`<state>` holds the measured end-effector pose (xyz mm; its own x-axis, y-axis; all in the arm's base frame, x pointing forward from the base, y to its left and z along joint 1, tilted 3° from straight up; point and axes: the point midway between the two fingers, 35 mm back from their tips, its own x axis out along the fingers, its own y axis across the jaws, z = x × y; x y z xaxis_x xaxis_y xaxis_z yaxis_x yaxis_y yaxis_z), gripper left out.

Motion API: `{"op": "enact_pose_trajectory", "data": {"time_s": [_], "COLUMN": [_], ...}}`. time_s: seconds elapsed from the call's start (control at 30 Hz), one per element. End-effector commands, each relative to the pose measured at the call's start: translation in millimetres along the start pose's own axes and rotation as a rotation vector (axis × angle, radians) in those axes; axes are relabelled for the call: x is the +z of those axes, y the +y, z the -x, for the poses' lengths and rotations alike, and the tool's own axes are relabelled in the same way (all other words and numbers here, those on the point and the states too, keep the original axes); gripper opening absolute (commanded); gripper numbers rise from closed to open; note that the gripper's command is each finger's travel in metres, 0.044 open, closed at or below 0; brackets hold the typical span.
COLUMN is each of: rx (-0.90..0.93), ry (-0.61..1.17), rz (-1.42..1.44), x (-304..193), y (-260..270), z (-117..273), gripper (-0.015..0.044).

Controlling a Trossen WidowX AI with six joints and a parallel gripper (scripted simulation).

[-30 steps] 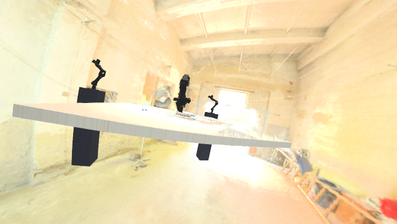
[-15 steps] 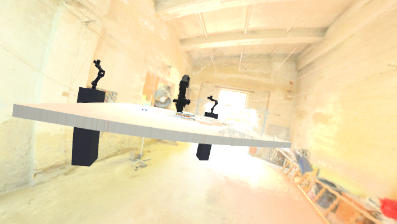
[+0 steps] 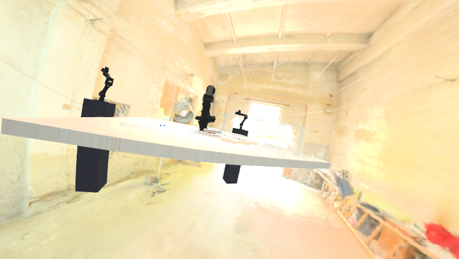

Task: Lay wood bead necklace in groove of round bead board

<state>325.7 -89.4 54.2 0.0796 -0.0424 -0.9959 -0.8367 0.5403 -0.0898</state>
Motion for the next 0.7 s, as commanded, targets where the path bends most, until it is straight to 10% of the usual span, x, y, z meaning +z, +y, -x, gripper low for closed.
{"op": "enact_pose_trajectory", "data": {"time_s": [0.0,0.67], "rx": [0.000,0.000], "ry": [0.000,0.000], "rz": [0.000,0.000], "x": [0.0,0.0], "y": [-0.1,-0.1], "z": [0.3,0.3], "gripper": [0.0067,0.0000]}}
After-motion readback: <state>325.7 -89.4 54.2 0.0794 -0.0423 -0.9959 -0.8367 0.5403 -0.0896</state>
